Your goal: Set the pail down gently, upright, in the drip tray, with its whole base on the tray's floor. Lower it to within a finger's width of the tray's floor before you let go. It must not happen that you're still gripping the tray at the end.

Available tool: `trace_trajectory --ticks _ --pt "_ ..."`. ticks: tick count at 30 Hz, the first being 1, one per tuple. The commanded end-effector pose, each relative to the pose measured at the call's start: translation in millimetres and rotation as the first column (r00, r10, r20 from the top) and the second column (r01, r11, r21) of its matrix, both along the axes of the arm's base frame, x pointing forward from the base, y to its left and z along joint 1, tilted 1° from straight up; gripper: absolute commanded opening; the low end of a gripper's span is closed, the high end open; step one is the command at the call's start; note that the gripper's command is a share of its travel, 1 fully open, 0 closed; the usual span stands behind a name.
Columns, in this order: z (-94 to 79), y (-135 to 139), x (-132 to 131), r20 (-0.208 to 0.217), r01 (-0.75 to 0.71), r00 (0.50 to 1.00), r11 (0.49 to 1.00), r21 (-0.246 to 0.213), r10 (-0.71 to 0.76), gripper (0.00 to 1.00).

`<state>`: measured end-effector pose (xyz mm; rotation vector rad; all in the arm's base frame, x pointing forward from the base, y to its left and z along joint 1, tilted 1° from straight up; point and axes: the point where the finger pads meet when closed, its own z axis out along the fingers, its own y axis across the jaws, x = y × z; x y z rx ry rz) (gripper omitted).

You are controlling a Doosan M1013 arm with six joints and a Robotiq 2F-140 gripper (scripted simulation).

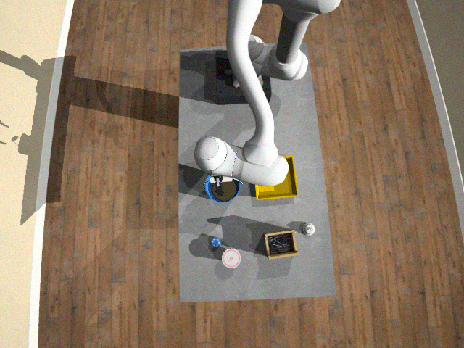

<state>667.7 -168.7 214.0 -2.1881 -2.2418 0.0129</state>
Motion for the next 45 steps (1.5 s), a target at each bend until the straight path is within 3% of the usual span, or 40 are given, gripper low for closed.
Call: trace_trajectory --ticks 1,17,45 --pt "-1.5 -0.8 1.3 0.0 0.005 1.0 1.0 0.003 -0.005 1.0" --pt "-8.0 -0.6 0.7 -0.004 0.002 1.0 1.0 -0.005 -0.002 1.0" --pt "-63.4 -1.3 -0.5 -0.004 0.003 1.0 1.0 -0.004 -0.003 1.0"
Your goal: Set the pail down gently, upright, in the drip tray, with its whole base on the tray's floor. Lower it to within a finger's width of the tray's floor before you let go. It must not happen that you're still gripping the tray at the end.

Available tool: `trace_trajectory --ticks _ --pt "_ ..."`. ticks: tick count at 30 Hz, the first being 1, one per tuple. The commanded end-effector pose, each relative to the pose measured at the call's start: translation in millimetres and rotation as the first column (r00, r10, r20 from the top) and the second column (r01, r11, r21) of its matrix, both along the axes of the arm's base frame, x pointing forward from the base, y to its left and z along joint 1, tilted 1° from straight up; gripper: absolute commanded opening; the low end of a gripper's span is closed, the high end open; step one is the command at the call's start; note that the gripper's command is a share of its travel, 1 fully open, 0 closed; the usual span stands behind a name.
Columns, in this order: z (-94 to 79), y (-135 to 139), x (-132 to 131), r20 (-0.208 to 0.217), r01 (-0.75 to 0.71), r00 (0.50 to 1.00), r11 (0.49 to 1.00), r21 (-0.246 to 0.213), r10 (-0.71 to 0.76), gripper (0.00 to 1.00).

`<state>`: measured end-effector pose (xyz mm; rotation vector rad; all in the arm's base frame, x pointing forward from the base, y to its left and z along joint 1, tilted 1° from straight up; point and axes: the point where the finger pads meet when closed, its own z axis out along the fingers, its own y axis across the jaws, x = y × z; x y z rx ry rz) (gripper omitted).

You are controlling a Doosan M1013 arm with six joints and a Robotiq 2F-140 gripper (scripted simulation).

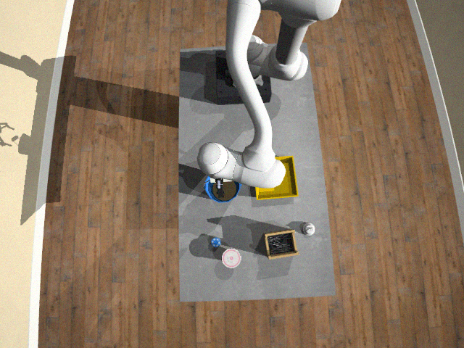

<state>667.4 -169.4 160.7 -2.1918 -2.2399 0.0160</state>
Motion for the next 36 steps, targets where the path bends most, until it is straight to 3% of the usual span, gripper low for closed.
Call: trace_trajectory --ticks 1,15,36 --pt "-12.3 -0.7 -0.2 -0.003 0.0 1.0 1.0 -0.002 0.0 1.0" --pt "-28.3 -1.2 0.4 -0.002 0.0 1.0 1.0 -0.002 0.0 1.0" --pt "-29.2 -1.2 0.2 -0.003 0.001 1.0 1.0 -0.002 -0.001 1.0"
